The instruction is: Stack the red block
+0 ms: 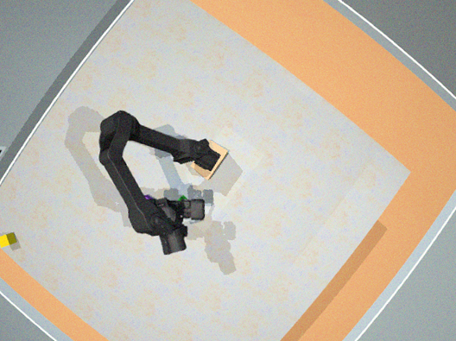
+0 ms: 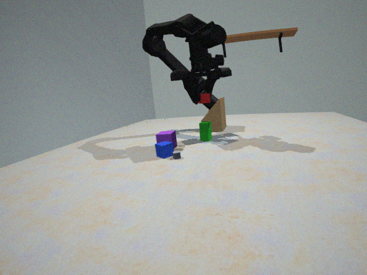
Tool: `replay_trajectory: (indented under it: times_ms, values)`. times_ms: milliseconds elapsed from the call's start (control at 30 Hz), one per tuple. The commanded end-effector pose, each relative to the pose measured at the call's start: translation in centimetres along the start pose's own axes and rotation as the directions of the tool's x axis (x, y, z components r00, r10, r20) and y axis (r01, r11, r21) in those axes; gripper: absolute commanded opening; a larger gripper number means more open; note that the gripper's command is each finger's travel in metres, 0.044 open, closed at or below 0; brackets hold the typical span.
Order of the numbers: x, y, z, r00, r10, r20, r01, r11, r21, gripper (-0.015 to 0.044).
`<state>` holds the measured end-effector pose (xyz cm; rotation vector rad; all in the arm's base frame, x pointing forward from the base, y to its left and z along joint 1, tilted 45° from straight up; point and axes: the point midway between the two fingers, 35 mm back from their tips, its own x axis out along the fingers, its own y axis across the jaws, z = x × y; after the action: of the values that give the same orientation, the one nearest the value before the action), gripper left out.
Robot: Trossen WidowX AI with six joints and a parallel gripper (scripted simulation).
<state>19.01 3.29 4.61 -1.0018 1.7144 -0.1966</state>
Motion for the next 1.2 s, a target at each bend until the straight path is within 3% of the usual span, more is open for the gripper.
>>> replay_trajectory:
  times_ms: [0, 633, 1167]
  values:
    - [0.4, -0.1, -0.5, 1.0, -0.002, 0.003, 0.002, 1.0, -0.003, 0.0]
    - [6.1, -0.5, -0.4, 1.0, -0.004, 0.002, 0.004, 1.0, -0.002, 0.0]
    - [6.2, -0.5, -0.4, 1.0, -0.004, 0.002, 0.004, 1.0, -0.002, 0.0]
